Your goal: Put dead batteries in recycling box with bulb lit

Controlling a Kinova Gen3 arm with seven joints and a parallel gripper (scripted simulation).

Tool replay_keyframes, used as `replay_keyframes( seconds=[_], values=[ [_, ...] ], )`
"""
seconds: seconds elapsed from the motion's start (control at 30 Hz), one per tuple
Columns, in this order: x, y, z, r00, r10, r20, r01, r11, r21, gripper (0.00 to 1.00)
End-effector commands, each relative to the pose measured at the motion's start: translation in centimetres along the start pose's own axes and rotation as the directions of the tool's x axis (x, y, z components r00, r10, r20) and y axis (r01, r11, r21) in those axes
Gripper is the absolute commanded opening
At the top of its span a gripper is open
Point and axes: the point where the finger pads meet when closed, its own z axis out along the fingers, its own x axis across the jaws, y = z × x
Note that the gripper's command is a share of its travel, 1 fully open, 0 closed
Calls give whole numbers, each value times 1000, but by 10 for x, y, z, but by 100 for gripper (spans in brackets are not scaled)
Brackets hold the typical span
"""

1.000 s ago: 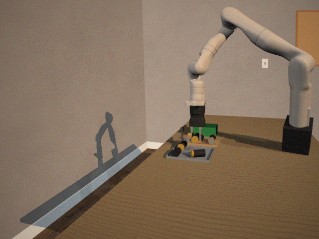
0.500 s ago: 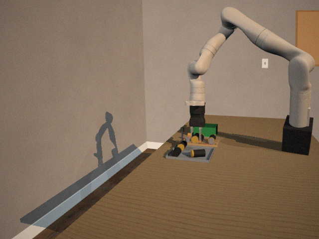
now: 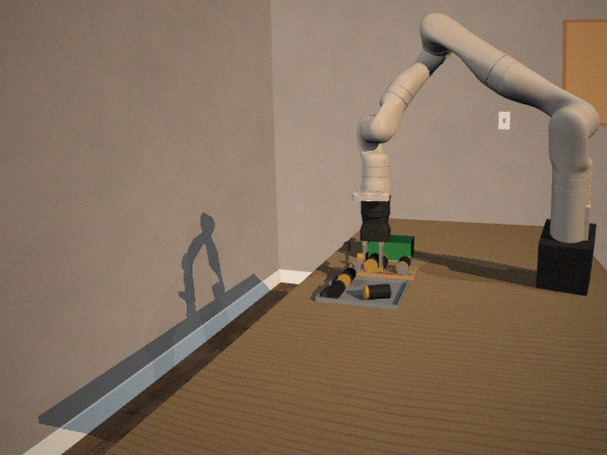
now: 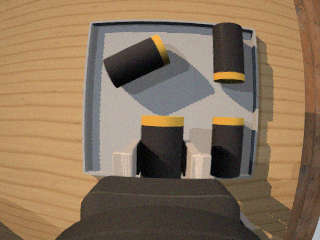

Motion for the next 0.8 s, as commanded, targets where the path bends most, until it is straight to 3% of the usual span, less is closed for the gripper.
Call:
replay_keyframes(
  seconds=[0.0, 0.23, 0.47, 0.77],
  values=[
    [1, 0, -1, 1000, 0, -2, 0, 1000, 0, 57],
    [1, 0, 1, 1000, 0, -2, 0, 1000, 0, 57],
    [1, 0, 29, 1000, 0, -2, 0, 1000, 0, 57],
    [1, 0, 44, 1000, 0, -2, 0, 1000, 0, 57]
  ],
)
